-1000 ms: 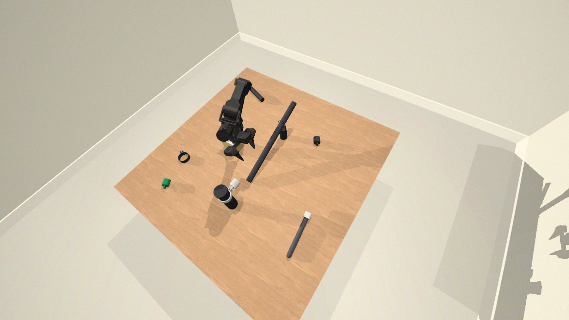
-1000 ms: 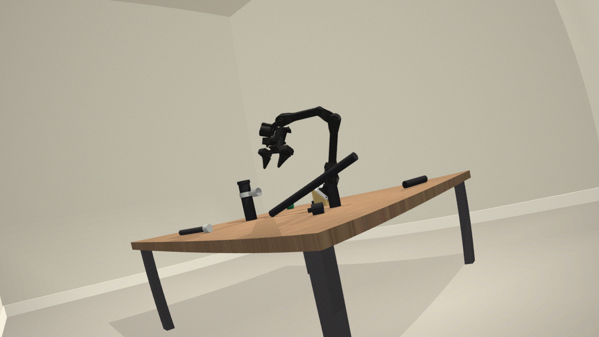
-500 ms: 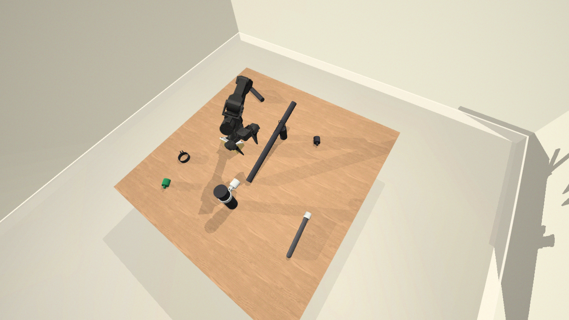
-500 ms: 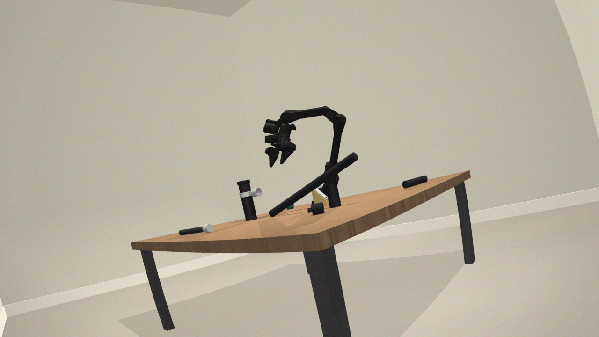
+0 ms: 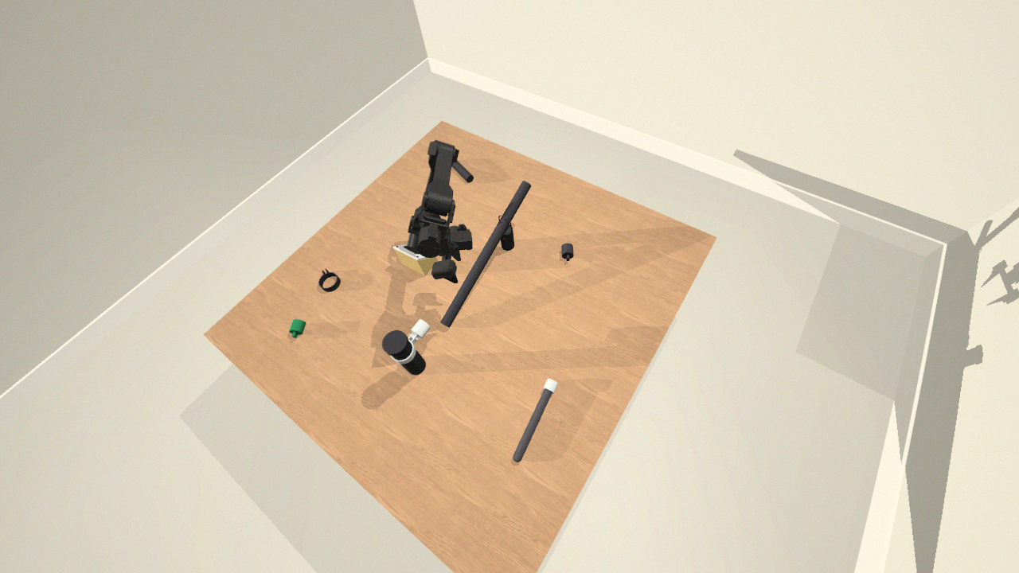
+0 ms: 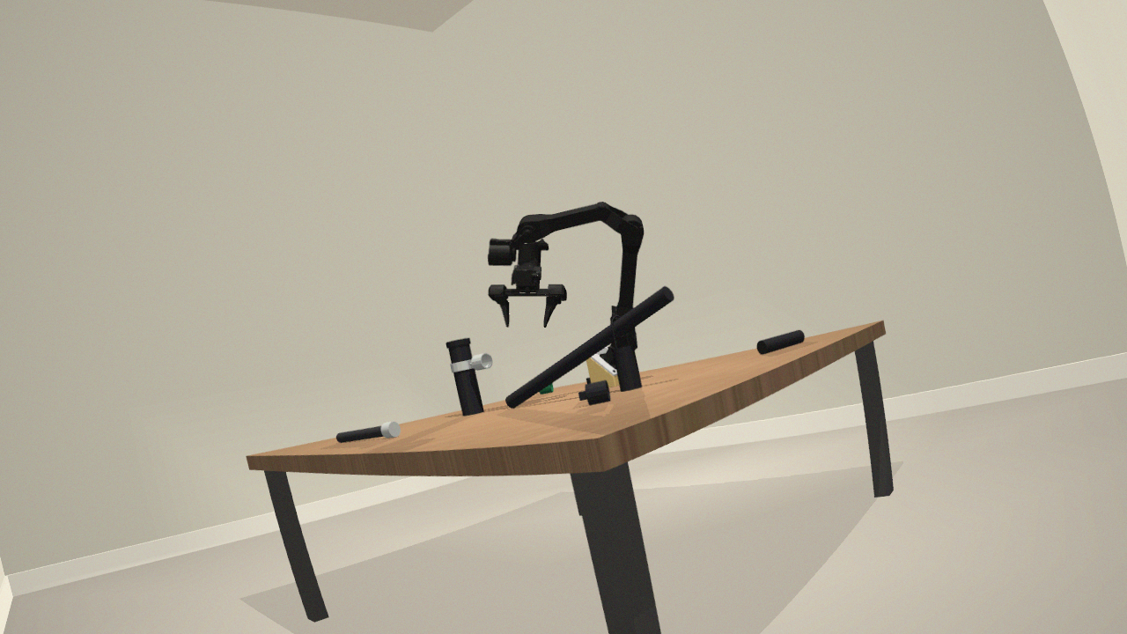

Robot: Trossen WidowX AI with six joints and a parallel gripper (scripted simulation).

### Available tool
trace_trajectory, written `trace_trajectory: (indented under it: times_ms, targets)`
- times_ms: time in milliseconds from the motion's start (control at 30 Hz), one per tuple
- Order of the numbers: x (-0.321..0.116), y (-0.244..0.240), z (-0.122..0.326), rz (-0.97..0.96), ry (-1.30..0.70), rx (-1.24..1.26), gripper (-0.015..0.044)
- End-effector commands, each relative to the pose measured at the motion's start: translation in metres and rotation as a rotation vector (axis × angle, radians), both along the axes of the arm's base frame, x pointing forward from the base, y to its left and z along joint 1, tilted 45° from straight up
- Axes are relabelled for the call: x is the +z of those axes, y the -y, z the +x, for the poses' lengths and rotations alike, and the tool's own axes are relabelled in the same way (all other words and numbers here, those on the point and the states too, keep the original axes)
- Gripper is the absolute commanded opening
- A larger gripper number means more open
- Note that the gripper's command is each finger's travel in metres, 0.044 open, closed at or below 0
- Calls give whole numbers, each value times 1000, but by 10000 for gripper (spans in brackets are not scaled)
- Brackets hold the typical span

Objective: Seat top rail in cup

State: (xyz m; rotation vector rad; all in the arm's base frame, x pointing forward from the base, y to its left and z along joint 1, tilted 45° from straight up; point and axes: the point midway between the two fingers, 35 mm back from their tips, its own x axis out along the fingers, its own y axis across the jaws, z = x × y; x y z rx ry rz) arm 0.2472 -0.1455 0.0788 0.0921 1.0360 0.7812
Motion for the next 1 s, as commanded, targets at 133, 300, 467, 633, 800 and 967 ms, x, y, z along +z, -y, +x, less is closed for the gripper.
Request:
trace_trajectory:
  times_ms: [133,300,467,633,800,967]
  targets:
    - [-22,-49,5,-63,456,899,440]
    - [-22,-49,5,-63,456,899,440]
    - [-22,-49,5,-63,456,899,440]
    - [-22,-49,5,-63,456,899,440]
    - [-30,-57,5,-64,456,899,440]
    - [-47,-73,5,-63,456,898,440]
